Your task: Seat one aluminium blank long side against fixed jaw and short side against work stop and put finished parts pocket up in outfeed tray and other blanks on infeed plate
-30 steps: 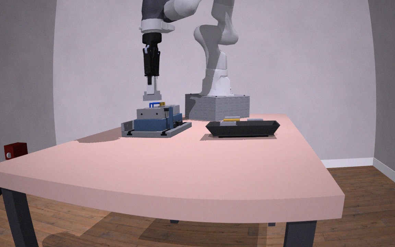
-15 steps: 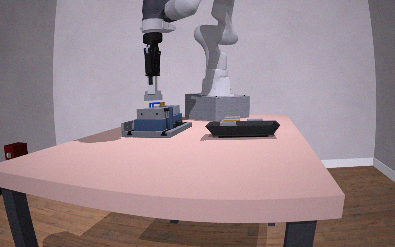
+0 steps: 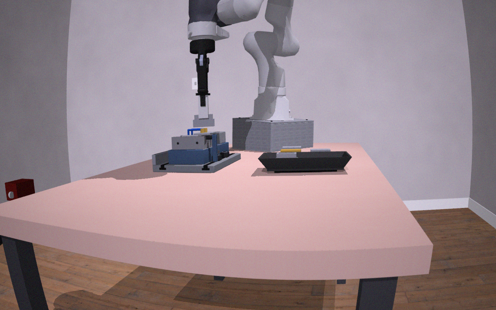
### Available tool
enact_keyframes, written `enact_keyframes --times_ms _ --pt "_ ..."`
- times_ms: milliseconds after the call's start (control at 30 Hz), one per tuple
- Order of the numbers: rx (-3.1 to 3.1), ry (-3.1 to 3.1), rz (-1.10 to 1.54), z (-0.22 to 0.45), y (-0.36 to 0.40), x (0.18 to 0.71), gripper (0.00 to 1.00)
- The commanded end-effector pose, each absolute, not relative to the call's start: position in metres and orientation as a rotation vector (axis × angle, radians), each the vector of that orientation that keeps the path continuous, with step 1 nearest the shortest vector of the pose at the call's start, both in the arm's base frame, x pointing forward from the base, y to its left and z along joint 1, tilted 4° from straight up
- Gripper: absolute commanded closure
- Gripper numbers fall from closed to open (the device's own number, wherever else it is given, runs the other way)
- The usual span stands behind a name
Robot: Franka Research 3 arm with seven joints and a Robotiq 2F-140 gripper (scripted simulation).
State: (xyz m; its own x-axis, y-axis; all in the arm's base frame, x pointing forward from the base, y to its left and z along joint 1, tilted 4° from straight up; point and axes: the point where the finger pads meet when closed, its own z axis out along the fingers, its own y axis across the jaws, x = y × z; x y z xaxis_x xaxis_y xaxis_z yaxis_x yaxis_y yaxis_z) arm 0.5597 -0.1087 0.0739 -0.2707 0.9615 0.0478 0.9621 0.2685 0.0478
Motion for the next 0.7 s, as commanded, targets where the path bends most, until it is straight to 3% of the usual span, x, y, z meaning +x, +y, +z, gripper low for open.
enact_keyframes --times_ms 0,667 --pt "-1.684 -2.655 -0.112 0.077 -0.104 0.565 1.00" --pt "-1.165 -2.932 -0.109 0.079 -0.062 0.578 1.00"
